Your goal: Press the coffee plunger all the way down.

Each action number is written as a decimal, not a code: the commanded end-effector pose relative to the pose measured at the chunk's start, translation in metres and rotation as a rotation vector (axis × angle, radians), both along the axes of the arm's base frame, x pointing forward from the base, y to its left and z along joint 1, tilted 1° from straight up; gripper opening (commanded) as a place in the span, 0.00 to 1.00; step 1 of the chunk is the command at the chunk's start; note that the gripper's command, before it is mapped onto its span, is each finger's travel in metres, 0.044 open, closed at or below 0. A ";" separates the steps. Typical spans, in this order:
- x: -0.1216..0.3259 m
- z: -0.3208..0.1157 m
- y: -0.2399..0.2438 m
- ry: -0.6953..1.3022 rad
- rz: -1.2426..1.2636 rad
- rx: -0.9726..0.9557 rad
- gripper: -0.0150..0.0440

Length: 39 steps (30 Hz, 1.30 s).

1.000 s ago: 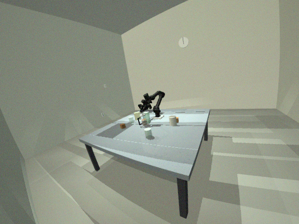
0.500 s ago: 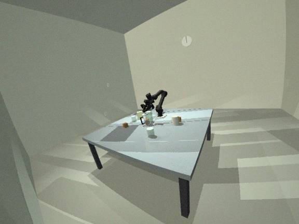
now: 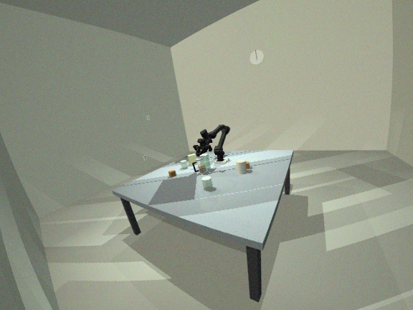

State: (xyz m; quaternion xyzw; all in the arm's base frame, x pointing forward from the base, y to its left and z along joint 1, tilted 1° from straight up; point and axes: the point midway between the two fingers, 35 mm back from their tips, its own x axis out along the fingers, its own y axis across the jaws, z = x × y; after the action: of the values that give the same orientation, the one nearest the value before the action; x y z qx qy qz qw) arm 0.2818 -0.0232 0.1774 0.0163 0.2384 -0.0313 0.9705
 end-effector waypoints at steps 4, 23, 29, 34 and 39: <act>0.001 -0.005 0.000 0.021 -0.003 0.006 0.46; 0.002 -0.001 0.000 0.005 0.000 0.001 0.46; 0.002 -0.001 0.000 0.005 0.000 0.001 0.69; 0.002 -0.001 0.000 0.005 0.000 0.001 0.91; 0.002 -0.001 0.000 0.005 0.000 0.001 1.00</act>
State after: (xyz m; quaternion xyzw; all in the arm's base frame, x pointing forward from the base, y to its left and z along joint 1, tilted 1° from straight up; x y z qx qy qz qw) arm 0.2835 -0.0233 0.1766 0.0168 0.2406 -0.0313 0.9700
